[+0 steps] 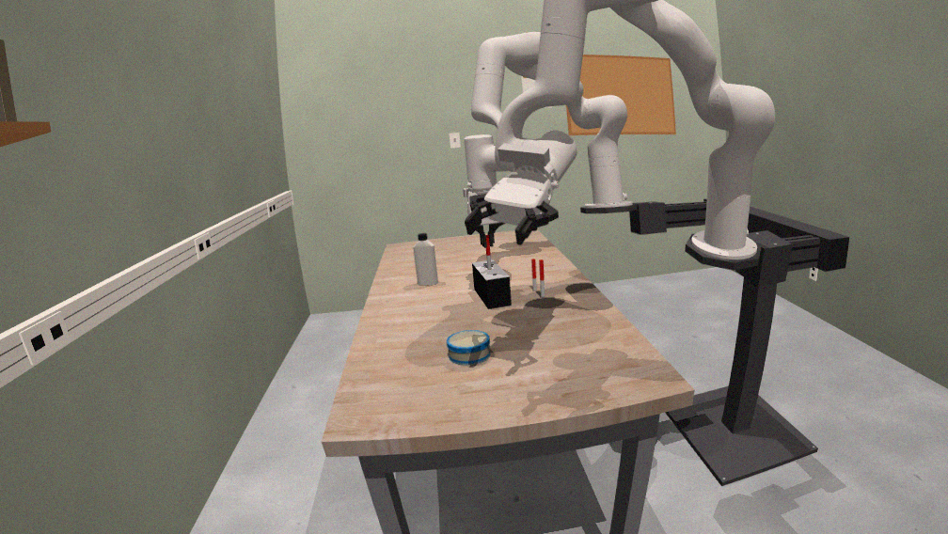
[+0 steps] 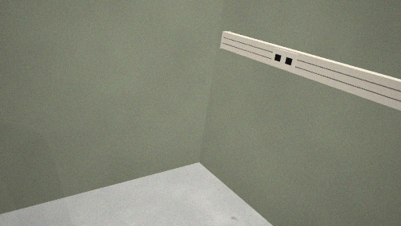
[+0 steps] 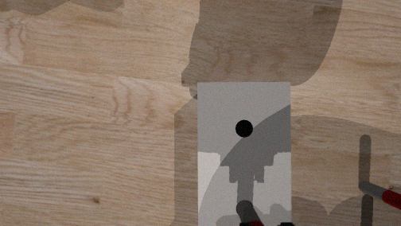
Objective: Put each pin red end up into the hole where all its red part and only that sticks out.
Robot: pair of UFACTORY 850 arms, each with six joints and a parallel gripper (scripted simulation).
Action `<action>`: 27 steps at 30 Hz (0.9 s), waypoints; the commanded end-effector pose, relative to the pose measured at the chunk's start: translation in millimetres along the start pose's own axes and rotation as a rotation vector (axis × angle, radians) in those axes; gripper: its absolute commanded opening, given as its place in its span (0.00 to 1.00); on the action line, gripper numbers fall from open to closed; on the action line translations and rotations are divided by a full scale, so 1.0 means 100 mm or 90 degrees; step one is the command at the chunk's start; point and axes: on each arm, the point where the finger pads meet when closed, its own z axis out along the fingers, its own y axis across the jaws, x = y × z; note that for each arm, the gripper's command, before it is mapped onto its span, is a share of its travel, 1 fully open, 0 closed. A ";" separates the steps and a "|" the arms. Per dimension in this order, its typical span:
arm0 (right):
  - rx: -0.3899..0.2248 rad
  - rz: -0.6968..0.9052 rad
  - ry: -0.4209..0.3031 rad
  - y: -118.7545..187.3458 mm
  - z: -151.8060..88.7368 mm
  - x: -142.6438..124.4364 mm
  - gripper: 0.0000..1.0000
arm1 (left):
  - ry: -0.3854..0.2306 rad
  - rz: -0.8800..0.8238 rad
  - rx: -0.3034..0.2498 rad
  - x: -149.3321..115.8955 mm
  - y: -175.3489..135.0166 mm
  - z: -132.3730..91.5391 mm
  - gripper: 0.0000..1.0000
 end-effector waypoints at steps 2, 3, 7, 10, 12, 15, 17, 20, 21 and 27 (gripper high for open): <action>0.001 0.000 0.000 -0.01 -0.04 0.00 0.00 | 0.001 -0.001 0.000 0.01 0.01 0.00 1.00; 0.001 0.000 0.000 -0.01 -0.05 0.00 0.00 | 0.001 -0.001 0.000 0.01 0.01 0.00 1.00; 0.001 0.000 0.000 -0.01 -0.08 0.00 0.00 | 0.001 -0.001 0.000 0.01 0.01 0.00 1.00; 0.001 0.000 0.000 -0.01 -0.11 0.00 0.00 | 0.001 -0.001 0.000 0.01 0.01 0.00 1.00; 0.001 0.000 0.000 -0.01 -0.11 0.00 0.00 | 0.001 -0.001 0.000 0.01 0.01 0.00 1.00; 0.001 0.000 0.000 -0.01 -0.13 -0.01 0.00 | 0.001 -0.001 0.000 0.01 0.01 0.00 1.00; 0.001 0.000 0.000 -0.01 -0.15 -0.01 0.00 | 0.001 -0.001 0.000 0.01 0.01 0.00 1.00; 0.001 0.000 0.000 -0.01 -0.17 -0.01 0.00 | 0.001 -0.001 0.000 0.01 0.01 0.00 1.00; 0.001 0.000 0.000 -0.01 -0.18 -0.01 0.00 | 0.001 -0.001 0.000 0.01 0.01 0.00 1.00; 0.001 0.000 0.000 -0.01 -0.23 -0.01 0.00 | 0.001 -0.001 0.000 0.01 0.01 0.00 1.00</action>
